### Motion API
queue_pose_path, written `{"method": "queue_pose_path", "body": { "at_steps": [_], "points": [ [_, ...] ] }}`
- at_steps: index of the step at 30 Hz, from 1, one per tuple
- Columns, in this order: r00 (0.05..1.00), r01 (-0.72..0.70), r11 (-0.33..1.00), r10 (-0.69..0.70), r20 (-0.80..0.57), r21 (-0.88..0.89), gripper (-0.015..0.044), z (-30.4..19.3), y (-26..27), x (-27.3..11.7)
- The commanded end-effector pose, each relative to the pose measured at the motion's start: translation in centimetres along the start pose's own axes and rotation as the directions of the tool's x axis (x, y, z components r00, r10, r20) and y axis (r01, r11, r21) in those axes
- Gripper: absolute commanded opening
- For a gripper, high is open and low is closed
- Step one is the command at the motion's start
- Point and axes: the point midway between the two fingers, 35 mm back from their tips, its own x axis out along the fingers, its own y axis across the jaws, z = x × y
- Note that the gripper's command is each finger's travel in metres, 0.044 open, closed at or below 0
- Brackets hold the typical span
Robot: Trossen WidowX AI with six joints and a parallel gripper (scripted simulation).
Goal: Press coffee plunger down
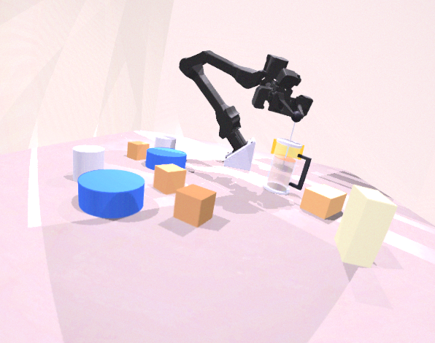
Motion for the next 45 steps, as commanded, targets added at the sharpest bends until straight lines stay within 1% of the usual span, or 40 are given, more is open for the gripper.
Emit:
{"method": "queue_pose_path", "body": {
  "at_steps": [1,16,45],
  "points": [
    [0.998,0.003,0.999,-0.006,-0.070,-0.045,0.0123,-3.0,-0.1,1.0],
    [0.998,0.004,0.999,-0.008,-0.068,-0.045,0.0123,-3.2,-0.2,2.4],
    [0.998,0.005,0.999,-0.008,-0.068,-0.045,0.0123,-2.8,0.2,2.7]
  ]
}}
